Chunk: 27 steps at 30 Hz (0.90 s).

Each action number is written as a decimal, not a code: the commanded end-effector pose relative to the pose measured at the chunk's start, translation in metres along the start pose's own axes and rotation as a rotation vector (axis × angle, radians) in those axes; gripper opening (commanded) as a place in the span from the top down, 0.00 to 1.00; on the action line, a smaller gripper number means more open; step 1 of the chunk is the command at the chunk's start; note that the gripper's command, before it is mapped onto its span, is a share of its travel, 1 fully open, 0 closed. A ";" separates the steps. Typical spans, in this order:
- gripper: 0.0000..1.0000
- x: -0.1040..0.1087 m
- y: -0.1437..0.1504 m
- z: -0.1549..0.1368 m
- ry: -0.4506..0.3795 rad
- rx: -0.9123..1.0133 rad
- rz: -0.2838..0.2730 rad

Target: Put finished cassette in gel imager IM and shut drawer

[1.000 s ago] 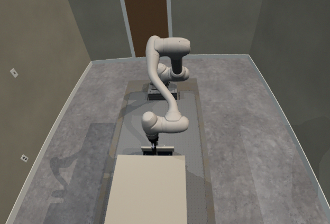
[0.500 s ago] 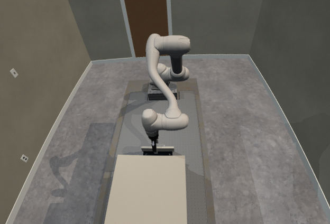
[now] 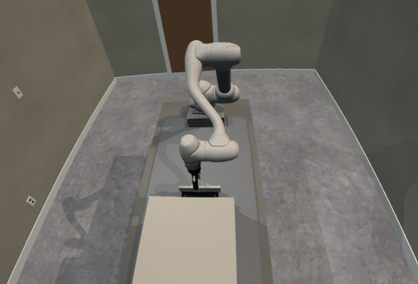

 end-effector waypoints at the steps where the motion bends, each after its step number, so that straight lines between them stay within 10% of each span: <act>1: 0.38 0.002 0.003 0.000 0.000 0.000 0.000; 27: 0.38 0.015 0.025 -0.002 0.000 0.000 0.000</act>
Point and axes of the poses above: the point where the finger pads meet when closed, its own x axis back along the fingers, its own y axis across the jaws, z = x × y, the point moved 4 cm from there along x, back along the fingers, and after that the axes turned 5 degrees about x, right-handed, at the moved point
